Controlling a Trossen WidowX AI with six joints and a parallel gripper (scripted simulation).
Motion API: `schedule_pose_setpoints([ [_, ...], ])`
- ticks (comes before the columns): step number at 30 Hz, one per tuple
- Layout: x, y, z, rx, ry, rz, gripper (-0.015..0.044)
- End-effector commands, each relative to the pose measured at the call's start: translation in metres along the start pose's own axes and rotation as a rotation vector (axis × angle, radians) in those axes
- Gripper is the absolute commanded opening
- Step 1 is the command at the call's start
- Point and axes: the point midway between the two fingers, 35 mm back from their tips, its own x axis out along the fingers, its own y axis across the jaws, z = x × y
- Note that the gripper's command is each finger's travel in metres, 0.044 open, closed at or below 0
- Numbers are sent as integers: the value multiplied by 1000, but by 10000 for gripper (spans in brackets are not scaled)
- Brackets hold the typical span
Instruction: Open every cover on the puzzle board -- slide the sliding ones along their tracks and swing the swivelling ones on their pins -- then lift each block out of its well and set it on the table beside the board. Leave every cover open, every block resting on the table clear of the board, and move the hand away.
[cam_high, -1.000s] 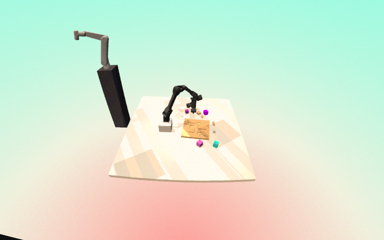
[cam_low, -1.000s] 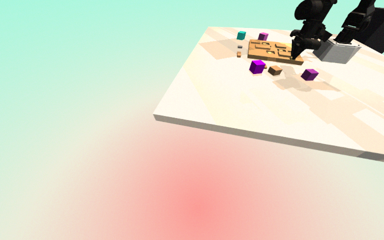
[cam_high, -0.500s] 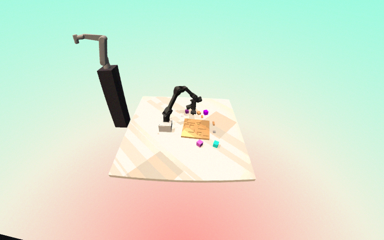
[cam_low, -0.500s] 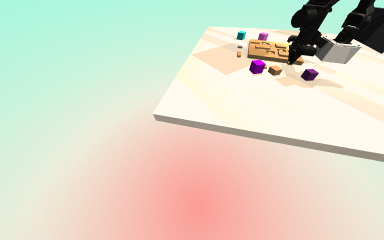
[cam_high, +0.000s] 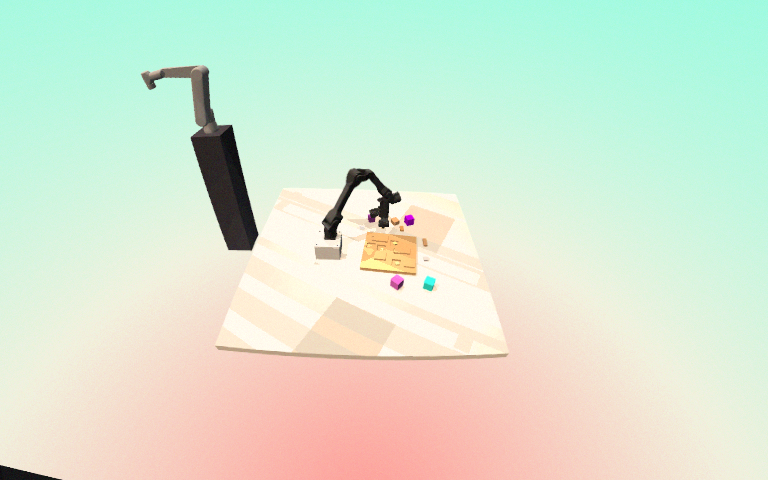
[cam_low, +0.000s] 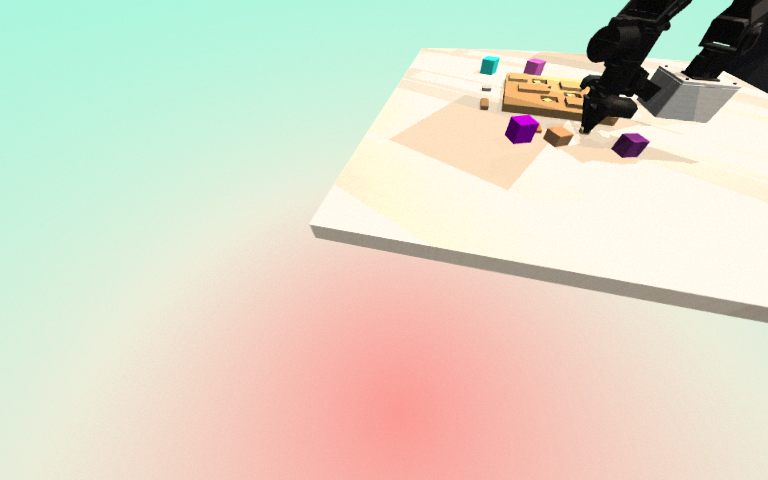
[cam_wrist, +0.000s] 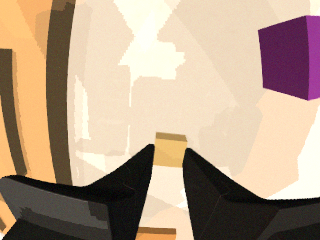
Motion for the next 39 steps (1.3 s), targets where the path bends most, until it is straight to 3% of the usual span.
schedule_pose_setpoints([
  [1, 6, 2, 2, 6, -3, 5, 80],
  [3, 6, 2, 2, 6, -3, 5, 80],
  [17, 1, 1, 1, 0, -2, 1, 440],
  [39, -68, 1, 1, 6, -3, 5, 440],
])
